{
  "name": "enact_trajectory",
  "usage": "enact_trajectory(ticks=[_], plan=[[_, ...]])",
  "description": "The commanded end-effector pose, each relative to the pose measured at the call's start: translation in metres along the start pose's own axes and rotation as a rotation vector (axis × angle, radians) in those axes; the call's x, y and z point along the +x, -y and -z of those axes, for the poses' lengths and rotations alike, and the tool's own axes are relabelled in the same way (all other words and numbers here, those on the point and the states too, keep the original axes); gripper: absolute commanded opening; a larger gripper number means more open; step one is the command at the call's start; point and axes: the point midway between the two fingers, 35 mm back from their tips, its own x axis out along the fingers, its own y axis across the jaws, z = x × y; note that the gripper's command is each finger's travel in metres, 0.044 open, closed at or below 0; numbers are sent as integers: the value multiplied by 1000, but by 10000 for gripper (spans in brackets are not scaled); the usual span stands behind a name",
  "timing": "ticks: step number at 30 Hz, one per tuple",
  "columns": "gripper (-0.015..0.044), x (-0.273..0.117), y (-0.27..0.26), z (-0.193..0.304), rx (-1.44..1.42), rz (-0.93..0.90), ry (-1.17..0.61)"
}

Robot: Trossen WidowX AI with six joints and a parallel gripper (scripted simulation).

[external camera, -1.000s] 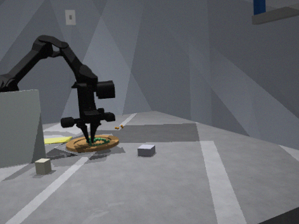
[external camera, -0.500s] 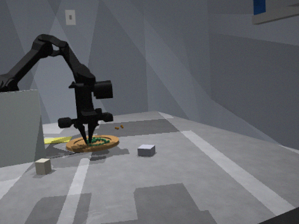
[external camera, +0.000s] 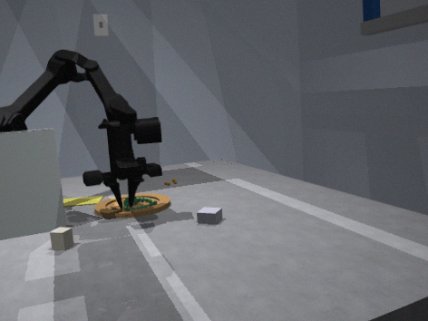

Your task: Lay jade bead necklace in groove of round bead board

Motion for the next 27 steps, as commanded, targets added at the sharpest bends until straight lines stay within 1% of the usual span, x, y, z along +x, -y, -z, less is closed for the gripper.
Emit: enact_trajectory(ticks=[1, 10, 27], plan=[[210, 0, 0, 1, -2, -1, -2], [440, -1, 1, 0, 5, 3, -1], [440, -5, 1, 0, 6, 2, -4]])
